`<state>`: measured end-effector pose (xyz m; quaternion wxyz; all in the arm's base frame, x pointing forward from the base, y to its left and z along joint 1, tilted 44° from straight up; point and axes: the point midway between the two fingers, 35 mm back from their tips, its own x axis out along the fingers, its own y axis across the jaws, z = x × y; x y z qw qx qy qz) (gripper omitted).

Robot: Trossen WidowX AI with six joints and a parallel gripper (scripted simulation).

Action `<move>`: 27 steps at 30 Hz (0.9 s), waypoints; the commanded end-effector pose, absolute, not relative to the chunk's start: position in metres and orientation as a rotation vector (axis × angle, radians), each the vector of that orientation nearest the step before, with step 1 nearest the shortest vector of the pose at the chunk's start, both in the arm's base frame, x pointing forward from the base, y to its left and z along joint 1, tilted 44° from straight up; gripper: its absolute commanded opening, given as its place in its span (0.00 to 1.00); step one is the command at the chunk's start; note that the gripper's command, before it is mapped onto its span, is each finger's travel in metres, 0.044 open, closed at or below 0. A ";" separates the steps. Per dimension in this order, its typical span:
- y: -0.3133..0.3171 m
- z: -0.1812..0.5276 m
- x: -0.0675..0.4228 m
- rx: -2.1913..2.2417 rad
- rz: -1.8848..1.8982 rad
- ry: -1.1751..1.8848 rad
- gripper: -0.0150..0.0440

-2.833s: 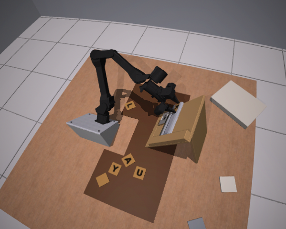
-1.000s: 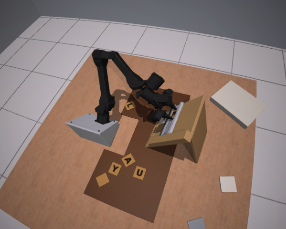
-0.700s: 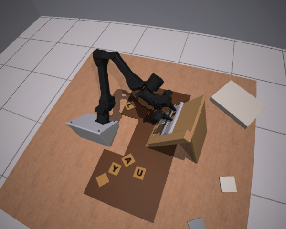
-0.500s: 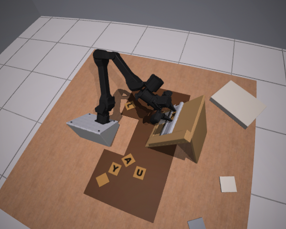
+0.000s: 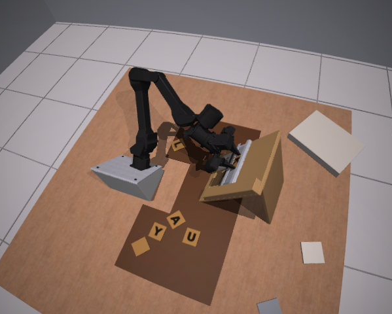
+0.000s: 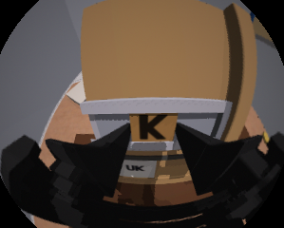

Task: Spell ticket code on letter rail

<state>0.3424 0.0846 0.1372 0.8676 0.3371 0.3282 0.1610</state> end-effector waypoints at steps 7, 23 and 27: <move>0.079 0.131 0.342 0.702 0.340 0.689 0.25; 0.070 0.122 0.343 0.701 0.339 0.689 0.25; 0.068 0.120 0.343 0.701 0.339 0.689 0.25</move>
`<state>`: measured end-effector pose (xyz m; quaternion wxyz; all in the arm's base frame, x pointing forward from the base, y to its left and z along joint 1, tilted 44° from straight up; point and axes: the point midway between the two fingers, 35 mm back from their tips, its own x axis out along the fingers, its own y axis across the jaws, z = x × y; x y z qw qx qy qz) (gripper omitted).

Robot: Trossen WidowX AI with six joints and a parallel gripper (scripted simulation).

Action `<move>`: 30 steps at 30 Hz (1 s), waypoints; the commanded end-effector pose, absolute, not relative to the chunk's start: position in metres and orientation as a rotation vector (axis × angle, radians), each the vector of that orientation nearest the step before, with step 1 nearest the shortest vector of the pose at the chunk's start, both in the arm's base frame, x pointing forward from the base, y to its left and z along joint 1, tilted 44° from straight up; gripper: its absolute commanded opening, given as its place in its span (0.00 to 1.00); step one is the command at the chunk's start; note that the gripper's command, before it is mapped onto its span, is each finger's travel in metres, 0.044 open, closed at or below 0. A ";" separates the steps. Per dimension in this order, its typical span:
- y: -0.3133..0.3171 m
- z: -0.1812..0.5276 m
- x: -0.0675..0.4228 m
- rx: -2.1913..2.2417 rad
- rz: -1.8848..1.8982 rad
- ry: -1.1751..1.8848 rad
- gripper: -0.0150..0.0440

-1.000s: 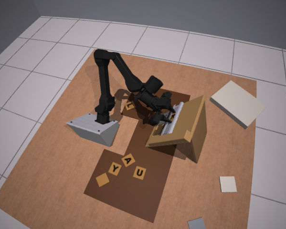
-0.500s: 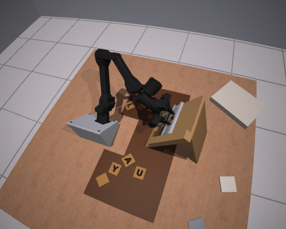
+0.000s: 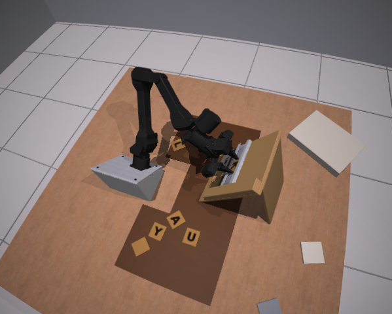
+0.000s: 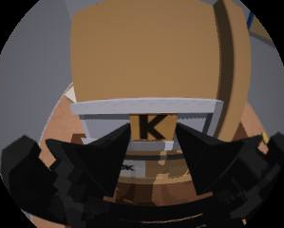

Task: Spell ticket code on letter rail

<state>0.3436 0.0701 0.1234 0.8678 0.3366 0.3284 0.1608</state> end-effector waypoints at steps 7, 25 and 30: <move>0.064 0.117 0.344 0.701 0.339 0.689 0.25; 0.054 0.107 0.345 0.700 0.339 0.689 0.25; 0.051 0.105 0.345 0.700 0.339 0.689 0.25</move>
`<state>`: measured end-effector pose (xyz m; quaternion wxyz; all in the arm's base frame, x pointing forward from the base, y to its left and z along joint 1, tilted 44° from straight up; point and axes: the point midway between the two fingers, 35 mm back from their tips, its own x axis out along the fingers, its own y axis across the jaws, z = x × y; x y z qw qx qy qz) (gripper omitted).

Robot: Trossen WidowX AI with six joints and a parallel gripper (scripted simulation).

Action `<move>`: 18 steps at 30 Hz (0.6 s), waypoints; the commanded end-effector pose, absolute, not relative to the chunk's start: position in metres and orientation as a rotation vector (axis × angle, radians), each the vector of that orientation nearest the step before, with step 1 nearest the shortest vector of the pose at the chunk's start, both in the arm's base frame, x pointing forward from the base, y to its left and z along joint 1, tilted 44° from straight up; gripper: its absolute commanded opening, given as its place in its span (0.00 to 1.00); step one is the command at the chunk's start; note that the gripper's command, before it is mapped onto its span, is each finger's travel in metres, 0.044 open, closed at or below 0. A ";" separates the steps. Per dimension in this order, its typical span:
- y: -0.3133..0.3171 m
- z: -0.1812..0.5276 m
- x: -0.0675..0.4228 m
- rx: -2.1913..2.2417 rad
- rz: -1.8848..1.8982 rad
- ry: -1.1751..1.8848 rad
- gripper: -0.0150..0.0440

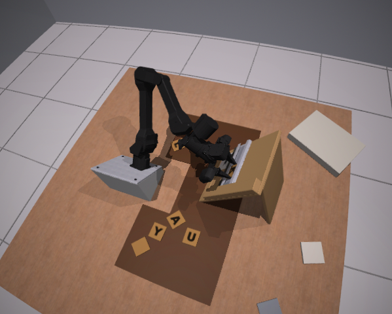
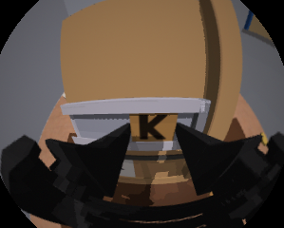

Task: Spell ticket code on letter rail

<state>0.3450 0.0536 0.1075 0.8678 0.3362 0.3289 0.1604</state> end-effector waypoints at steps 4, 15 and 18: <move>0.049 0.103 0.345 0.700 0.339 0.689 0.25; 0.043 0.097 0.346 0.699 0.339 0.689 0.25; 0.042 0.096 0.346 0.699 0.339 0.689 0.25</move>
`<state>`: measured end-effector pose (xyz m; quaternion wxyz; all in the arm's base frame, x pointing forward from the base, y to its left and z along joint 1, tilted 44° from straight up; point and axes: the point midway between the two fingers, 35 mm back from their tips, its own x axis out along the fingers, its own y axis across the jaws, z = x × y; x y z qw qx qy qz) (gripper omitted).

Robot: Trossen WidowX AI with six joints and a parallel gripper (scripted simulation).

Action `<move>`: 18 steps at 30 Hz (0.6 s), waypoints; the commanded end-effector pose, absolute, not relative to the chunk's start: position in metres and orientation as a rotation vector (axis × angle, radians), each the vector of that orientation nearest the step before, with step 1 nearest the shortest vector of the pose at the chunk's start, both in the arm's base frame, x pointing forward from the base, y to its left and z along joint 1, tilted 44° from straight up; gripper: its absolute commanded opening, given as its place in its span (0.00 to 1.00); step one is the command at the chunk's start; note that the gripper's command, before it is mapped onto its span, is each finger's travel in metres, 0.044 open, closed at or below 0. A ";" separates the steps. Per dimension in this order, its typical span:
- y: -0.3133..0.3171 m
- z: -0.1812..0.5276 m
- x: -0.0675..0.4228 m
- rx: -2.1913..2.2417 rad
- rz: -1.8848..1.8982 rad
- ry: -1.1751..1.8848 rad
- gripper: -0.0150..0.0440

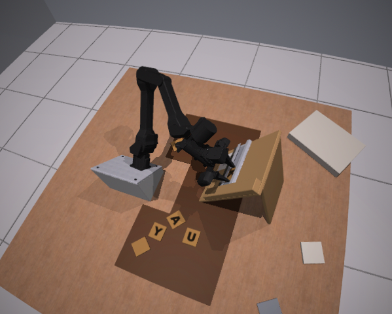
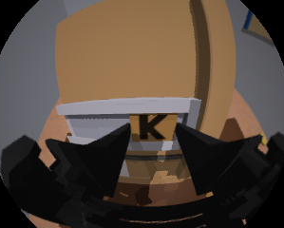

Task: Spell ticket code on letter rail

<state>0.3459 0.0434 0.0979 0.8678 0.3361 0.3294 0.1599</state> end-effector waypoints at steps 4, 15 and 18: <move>0.043 0.097 0.346 0.704 0.334 0.690 0.34; 0.039 0.100 0.340 0.699 0.338 0.689 0.75; 0.038 0.101 0.339 0.699 0.338 0.690 0.75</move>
